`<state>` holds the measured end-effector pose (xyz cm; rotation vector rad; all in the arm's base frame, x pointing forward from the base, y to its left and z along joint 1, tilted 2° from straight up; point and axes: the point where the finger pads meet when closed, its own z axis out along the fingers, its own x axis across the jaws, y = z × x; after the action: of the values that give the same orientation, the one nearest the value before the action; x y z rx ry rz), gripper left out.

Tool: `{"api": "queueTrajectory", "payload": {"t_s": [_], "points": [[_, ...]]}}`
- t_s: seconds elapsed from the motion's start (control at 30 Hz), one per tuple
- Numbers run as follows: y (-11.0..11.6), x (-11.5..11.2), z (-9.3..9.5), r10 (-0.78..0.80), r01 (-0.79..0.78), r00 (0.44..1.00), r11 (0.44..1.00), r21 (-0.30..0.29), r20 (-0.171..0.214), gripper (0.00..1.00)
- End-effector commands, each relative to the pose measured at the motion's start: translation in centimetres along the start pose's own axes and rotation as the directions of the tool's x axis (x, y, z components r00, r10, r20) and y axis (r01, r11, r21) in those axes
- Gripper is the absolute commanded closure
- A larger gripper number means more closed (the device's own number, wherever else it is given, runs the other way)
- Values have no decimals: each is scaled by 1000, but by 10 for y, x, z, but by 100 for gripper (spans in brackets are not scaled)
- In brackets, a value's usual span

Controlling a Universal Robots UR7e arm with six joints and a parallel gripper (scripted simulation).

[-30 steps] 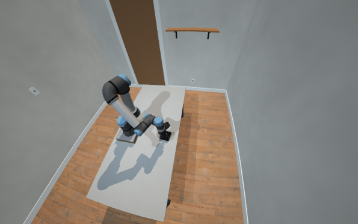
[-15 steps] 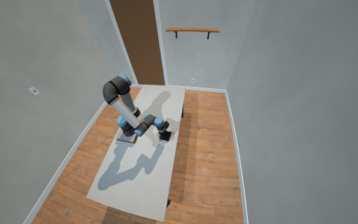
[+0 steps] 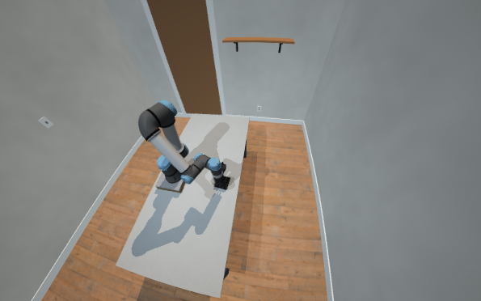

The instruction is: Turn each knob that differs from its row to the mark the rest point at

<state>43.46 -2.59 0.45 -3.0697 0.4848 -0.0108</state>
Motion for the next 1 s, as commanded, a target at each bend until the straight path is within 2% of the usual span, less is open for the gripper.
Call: {"api": "queueTrajectory", "payload": {"t_s": [0.0, 0.37, 0.97], "points": [[0, 0, 0, -46, 46, 999, 999, 1, -1, 70], [0, 0, 0, -126, 126, 992, 992, 0, -1, 70], [0, 0, 0, -159, 159, 987, 987, 0, -1, 70]]}}
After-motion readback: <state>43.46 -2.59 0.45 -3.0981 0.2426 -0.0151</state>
